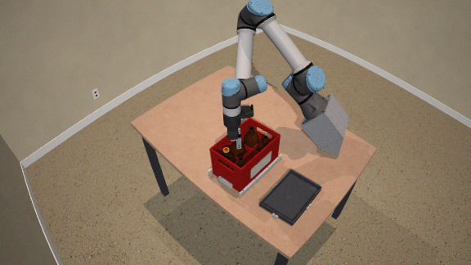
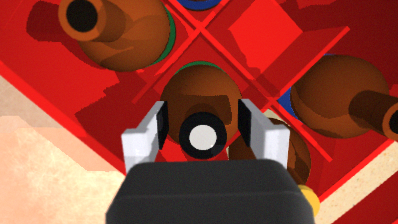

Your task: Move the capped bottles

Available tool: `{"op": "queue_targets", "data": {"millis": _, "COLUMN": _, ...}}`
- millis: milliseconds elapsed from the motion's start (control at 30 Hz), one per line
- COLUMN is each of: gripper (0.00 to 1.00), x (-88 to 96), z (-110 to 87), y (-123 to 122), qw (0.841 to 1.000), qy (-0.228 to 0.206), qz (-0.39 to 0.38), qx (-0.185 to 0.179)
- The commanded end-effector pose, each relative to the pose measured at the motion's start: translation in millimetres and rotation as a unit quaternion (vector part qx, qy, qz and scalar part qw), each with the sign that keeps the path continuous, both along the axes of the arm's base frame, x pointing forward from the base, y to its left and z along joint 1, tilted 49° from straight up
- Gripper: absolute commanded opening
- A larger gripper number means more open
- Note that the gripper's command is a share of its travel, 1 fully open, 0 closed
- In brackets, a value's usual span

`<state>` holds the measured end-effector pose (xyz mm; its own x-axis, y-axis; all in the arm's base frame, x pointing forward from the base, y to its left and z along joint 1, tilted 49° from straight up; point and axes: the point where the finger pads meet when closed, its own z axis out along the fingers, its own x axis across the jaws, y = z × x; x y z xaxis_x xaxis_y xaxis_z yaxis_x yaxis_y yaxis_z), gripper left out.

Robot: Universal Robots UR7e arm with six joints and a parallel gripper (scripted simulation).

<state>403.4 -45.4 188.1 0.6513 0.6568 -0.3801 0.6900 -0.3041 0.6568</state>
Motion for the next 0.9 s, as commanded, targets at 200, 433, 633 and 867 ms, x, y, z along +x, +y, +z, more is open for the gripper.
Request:
{"op": "queue_targets", "data": {"millis": 200, "gripper": 1.0, "x": 1.3, "z": -1.8, "y": -2.0, "qw": 1.0, "qy": -0.001, "qz": 0.0, "qx": 0.0}}
{"op": "queue_targets", "data": {"millis": 433, "gripper": 1.0, "x": 1.3, "z": -1.8, "y": -2.0, "qw": 1.0, "qy": -0.001, "qz": 0.0, "qx": 0.0}}
{"op": "queue_targets", "data": {"millis": 633, "gripper": 0.0, "x": 1.2, "z": -1.8, "y": -2.0, "qw": 1.0, "qy": -0.001, "qz": 0.0, "qx": 0.0}}
{"op": "queue_targets", "data": {"millis": 867, "gripper": 0.0, "x": 1.2, "z": -1.8, "y": -2.0, "qw": 1.0, "qy": -0.001, "qz": 0.0, "qx": 0.0}}
